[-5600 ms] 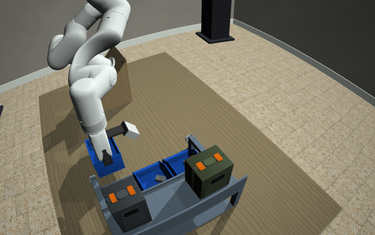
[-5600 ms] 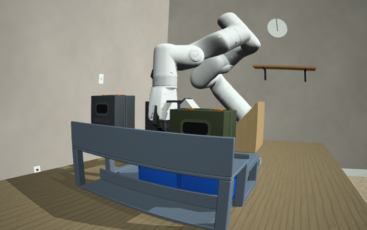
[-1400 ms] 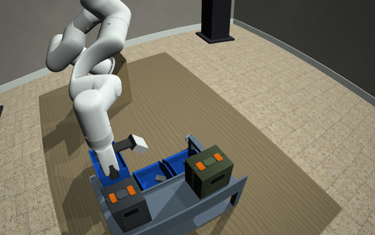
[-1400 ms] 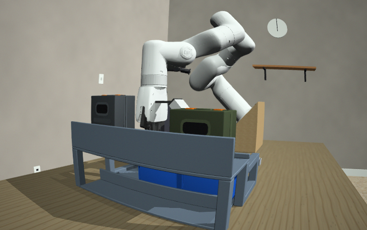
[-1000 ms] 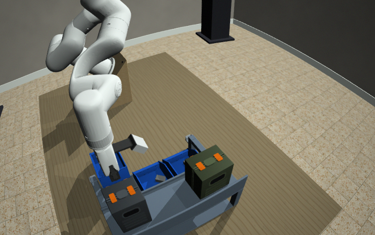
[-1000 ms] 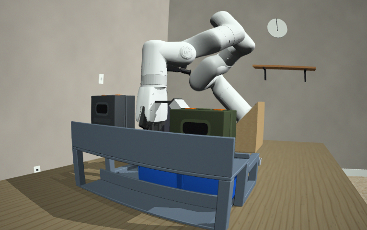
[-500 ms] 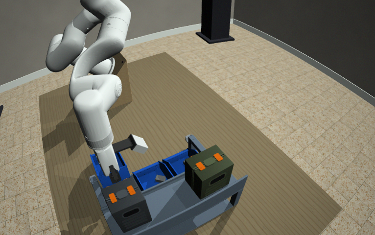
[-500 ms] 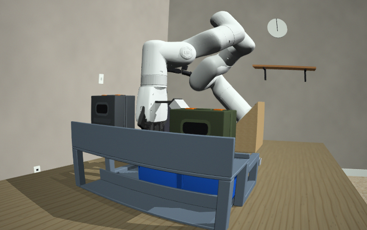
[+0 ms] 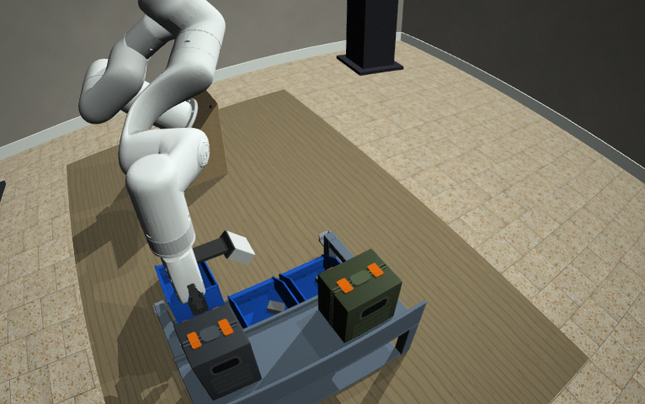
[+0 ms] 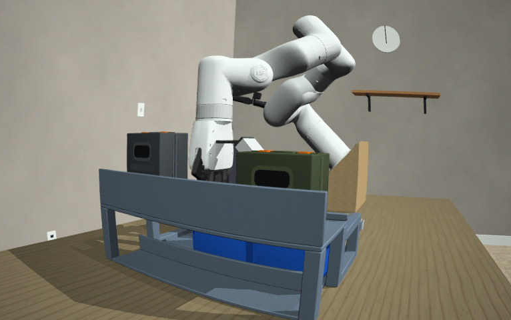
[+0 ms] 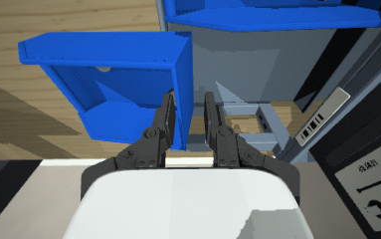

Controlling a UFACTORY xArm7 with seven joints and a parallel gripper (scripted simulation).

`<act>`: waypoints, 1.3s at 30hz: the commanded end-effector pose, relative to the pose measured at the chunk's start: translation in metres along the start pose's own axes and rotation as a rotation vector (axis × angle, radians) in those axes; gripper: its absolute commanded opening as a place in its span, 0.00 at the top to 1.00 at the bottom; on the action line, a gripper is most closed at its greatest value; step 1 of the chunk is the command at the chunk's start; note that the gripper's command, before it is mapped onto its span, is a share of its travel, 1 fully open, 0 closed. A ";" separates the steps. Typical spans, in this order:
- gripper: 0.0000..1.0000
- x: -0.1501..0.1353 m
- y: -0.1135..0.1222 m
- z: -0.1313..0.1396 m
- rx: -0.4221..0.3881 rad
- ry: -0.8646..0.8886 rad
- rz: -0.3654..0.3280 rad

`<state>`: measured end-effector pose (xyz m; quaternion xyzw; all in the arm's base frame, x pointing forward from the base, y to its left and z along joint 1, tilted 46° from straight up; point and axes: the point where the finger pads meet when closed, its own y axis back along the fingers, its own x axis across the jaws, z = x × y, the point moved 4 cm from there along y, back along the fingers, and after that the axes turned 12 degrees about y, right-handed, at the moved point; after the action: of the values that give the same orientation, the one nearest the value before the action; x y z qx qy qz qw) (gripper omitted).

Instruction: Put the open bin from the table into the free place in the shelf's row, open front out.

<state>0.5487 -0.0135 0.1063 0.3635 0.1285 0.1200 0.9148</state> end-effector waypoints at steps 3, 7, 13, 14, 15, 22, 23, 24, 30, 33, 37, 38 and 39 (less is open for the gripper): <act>0.67 0.001 0.002 0.000 -0.001 0.000 0.005; 0.67 0.001 0.002 0.000 -0.001 0.000 0.005; 0.67 0.001 0.002 0.000 -0.001 0.000 0.005; 0.67 0.001 0.002 0.000 -0.001 0.000 0.005; 0.67 0.001 0.002 0.000 -0.001 0.000 0.005; 0.67 0.001 0.002 0.000 -0.001 0.000 0.005; 0.67 0.001 0.002 0.000 -0.001 0.000 0.005; 0.67 0.001 0.002 0.000 -0.001 0.000 0.005; 0.67 0.001 0.002 0.000 -0.001 0.000 0.005; 0.67 0.001 0.002 0.000 -0.001 0.000 0.005; 0.67 0.001 0.008 0.000 -0.001 0.000 0.005; 0.67 0.001 0.014 0.000 -0.001 0.000 0.005; 0.67 0.001 0.020 0.000 -0.001 0.000 0.005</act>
<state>0.5477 -0.0122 0.1078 0.3638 0.1290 0.1184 0.9149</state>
